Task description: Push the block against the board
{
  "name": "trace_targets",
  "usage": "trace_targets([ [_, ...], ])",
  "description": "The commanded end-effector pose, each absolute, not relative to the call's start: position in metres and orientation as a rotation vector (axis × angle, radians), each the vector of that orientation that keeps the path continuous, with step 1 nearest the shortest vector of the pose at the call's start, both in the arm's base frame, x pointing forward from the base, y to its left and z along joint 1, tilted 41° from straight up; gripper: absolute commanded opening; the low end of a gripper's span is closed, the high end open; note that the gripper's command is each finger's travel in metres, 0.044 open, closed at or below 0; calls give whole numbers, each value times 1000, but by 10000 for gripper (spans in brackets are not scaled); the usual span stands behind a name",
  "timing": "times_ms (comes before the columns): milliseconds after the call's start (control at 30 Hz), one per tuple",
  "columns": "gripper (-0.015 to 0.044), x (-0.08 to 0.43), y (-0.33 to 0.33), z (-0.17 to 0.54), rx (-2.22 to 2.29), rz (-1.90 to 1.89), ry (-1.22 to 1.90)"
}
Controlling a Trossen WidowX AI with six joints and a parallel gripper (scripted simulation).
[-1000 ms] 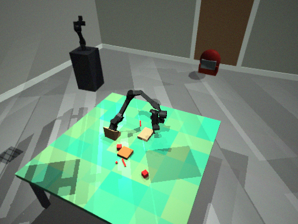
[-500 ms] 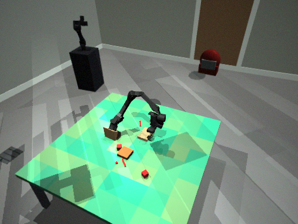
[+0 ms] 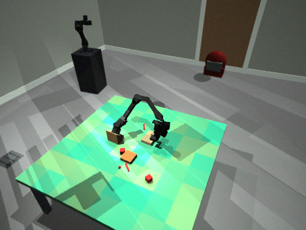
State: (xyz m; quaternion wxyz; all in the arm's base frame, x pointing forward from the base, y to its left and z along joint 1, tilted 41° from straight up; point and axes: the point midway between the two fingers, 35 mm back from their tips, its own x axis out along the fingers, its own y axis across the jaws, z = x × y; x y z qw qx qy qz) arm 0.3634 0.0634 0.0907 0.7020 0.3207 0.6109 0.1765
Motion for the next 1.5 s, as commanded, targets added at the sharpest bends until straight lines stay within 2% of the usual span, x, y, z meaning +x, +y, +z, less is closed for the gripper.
trace_targets([
  [0, 0, 366, 64, 83, 724, 377, 1358],
  [1467, 0, 323, 76, 82, 725, 376, 1360],
])
